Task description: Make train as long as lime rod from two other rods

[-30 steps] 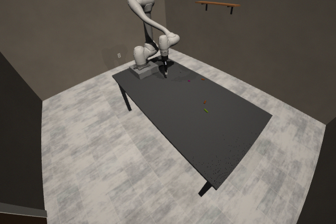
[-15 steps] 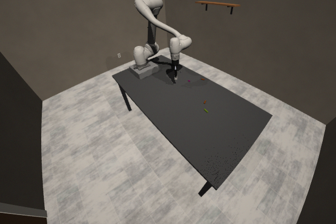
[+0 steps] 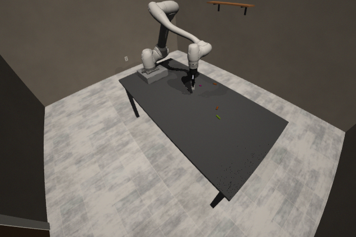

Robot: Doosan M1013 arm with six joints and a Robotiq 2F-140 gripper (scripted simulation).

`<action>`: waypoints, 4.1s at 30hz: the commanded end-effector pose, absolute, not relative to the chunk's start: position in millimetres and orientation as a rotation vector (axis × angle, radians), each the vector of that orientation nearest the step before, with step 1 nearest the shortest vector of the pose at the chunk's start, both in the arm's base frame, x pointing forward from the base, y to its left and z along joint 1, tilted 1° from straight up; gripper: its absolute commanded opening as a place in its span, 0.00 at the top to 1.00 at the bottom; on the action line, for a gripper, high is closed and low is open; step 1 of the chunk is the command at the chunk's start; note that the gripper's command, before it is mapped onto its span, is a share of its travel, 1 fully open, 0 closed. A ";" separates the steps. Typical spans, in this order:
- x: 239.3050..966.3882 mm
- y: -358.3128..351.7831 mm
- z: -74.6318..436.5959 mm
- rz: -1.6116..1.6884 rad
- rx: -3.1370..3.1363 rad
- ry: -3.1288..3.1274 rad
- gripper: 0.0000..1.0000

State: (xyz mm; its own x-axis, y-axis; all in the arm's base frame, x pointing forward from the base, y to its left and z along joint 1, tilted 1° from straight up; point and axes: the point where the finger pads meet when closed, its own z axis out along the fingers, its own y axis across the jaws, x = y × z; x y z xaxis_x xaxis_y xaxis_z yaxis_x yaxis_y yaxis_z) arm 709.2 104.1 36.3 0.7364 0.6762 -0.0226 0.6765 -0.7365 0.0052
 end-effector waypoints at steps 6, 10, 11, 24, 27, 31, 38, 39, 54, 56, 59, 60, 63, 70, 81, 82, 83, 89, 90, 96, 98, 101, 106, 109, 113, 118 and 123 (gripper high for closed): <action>709.2 104.1 36.2 -0.030 2.915 1.136 0.88; 709.2 104.0 33.0 -0.030 2.915 1.136 0.88; 709.2 104.0 33.0 -0.030 2.915 1.136 0.88; 708.6 103.2 -9.5 -0.030 2.915 1.136 0.88; 708.5 103.0 -22.8 -0.030 2.915 1.136 0.88; 708.4 102.9 -30.7 -0.030 2.915 1.136 0.88; 708.1 102.5 -48.7 -0.030 2.915 1.136 0.88; 708.1 102.5 -49.8 -0.030 2.915 1.136 0.88; 708.1 102.5 -51.6 -0.030 2.915 1.136 0.88; 708.1 102.5 -51.6 -0.030 2.915 1.136 0.88; 708.1 102.5 -51.6 -0.030 2.915 1.136 0.88; 708.1 102.5 -51.6 -0.030 2.915 1.136 0.88; 708.1 102.5 -51.6 -0.030 2.915 1.136 0.88; 708.1 102.5 -51.6 -0.030 2.915 1.136 0.88; 708.1 102.5 -51.6 -0.030 2.915 1.136 0.88; 708.1 102.5 -51.6 -0.030 2.915 1.136 0.88; 708.1 102.5 -51.8 -0.030 2.915 1.136 0.88; 708.1 102.4 -54.8 -0.030 2.915 1.136 0.88; 708.0 102.4 -55.7 -0.030 2.915 1.136 0.88; 708.0 102.3 -60.1 -0.030 2.915 1.136 0.88; 708.0 102.3 -60.9 -0.030 2.915 1.136 0.88; 707.9 102.2 -62.6 -0.030 2.915 1.136 0.88; 707.9 102.2 -63.3 -0.030 2.915 1.136 0.88; 707.9 102.2 -63.3 -0.030 2.915 1.136 0.88; 707.9 102.2 -63.3 -0.030 2.915 1.136 0.88; 707.9 102.2 -63.3 -0.030 2.915 1.136 0.88; 707.9 102.2 -63.3 -0.030 2.915 1.136 0.88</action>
